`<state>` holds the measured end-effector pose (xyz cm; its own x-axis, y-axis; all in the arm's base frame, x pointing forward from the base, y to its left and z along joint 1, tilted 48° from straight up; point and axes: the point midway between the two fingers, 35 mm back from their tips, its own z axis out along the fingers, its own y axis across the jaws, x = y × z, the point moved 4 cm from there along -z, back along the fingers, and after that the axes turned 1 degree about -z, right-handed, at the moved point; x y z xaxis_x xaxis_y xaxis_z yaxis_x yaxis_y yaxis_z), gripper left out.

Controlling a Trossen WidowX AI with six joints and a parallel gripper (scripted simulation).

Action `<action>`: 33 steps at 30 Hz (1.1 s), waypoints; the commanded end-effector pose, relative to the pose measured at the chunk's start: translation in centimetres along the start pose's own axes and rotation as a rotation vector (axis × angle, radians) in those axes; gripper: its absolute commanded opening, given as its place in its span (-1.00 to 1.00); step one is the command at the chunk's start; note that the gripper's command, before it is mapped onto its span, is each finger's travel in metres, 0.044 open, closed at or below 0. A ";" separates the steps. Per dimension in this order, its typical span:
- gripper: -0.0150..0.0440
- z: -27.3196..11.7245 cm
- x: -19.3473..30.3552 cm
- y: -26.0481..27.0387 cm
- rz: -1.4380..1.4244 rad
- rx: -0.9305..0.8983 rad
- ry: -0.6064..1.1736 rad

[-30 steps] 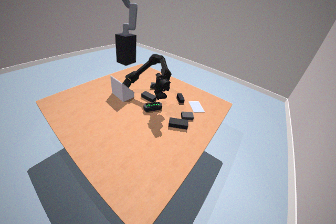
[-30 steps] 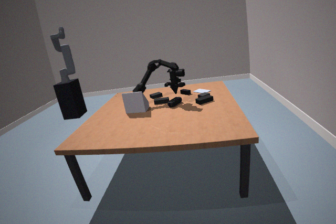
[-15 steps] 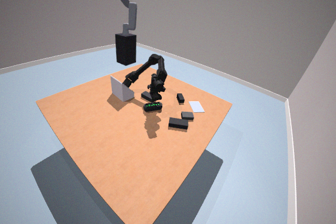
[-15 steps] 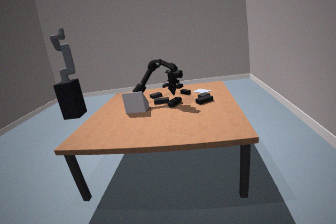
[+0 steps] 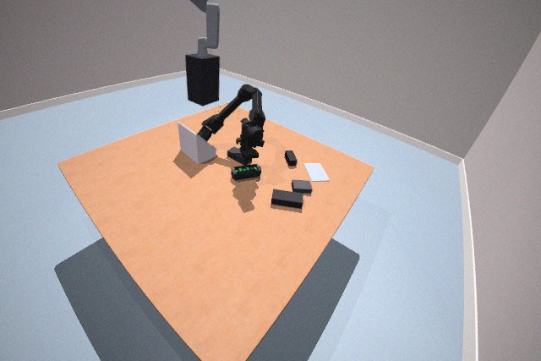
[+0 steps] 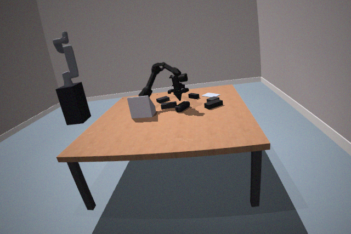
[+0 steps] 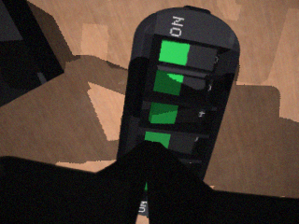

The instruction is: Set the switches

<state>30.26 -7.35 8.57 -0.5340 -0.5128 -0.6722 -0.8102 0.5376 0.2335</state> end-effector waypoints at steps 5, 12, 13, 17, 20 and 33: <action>-0.49 1.4 0.2 3.5 0.001 0.105 -0.008; -0.49 1.9 0.2 3.5 0.001 0.107 -0.008; -0.49 2.1 0.2 3.6 0.001 0.107 -0.008; -0.49 2.9 0.1 3.6 0.001 0.107 -0.007; -0.49 3.5 0.1 3.6 0.001 0.107 -0.006; -0.49 6.0 0.1 4.0 0.001 0.106 -0.007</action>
<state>28.46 -1.70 5.76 -0.5276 -0.5079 -0.6809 -0.7804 0.6065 0.1523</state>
